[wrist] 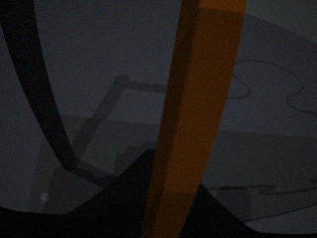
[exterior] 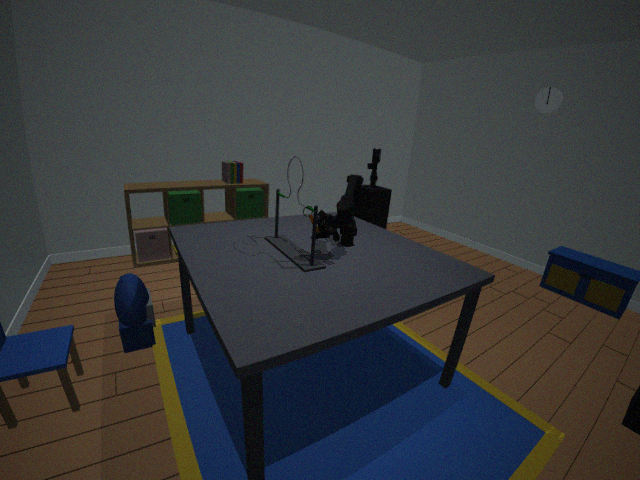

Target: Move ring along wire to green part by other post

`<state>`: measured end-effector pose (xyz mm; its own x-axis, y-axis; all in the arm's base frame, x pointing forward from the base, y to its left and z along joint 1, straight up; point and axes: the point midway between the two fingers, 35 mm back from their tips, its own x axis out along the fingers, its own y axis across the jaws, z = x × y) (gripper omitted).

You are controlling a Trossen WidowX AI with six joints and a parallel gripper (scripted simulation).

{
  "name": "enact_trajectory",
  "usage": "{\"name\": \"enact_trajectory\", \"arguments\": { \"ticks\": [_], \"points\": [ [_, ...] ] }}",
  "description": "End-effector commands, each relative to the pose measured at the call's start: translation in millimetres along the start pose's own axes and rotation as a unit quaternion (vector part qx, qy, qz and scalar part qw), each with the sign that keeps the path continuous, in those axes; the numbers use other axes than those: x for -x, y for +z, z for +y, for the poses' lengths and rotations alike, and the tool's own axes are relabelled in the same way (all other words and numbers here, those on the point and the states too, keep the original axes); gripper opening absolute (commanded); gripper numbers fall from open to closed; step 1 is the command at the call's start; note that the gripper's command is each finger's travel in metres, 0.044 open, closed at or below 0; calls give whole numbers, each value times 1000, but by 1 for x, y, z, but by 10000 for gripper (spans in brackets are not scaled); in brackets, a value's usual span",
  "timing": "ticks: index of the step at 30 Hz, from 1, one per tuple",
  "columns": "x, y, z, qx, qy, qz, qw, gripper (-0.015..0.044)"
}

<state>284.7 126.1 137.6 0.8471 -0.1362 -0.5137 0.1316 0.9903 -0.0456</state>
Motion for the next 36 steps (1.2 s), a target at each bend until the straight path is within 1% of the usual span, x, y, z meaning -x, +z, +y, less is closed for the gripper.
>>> {"name": "enact_trajectory", "arguments": {
  "ticks": [1, 16, 28, 36],
  "points": [
    [-1, -1, -1, -1, -2, 0, 1000, -150],
    [-1, -1, -1, -1, -2, 0, 1000, -150],
    [2, -1, 0, 0, -1, 0, 1000, 160],
    [28, -2, 2, -2, -2, 3, 1000, 160]
  ]
}}
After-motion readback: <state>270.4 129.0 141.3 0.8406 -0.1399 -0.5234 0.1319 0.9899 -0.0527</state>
